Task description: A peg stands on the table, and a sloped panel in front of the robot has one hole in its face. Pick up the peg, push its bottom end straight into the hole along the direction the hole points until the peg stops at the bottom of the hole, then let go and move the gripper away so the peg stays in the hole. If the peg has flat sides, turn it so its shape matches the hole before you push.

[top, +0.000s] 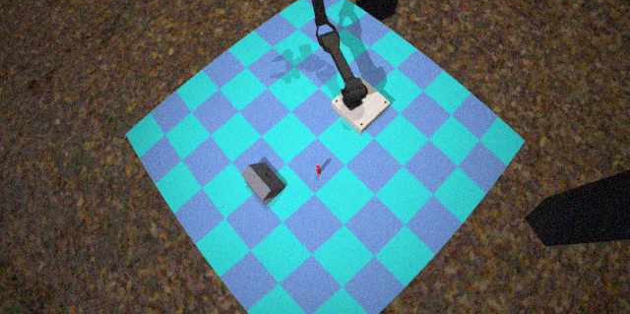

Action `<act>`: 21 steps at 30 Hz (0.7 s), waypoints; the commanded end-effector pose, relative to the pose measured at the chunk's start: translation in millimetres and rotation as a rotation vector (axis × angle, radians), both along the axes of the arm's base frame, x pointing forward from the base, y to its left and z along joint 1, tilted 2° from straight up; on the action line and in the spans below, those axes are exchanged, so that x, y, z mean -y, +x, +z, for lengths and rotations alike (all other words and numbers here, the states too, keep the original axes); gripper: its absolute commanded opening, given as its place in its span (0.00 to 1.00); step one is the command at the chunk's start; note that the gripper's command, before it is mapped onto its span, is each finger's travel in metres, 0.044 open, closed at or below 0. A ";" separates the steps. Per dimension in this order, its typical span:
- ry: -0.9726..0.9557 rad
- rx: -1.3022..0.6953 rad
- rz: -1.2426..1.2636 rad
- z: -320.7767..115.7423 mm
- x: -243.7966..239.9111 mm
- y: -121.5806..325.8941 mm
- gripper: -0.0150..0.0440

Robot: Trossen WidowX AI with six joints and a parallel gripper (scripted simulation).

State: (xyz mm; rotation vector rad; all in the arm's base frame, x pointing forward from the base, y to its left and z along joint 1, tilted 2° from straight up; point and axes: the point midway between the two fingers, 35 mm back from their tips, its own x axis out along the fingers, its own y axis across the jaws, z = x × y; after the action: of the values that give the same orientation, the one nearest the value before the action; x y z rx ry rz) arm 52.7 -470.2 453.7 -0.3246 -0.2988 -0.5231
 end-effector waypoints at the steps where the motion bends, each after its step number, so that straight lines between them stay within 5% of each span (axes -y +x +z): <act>1: -0.067 0.049 -0.021 41.3 -32.5 -10.6 1.00; 21: -0.288 0.219 0.030 158.0 -185.4 -26.6 1.00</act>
State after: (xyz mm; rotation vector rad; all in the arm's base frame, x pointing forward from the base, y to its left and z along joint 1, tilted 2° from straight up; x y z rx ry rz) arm 25.3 -316.7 594.8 -0.5151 -0.5509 -0.5123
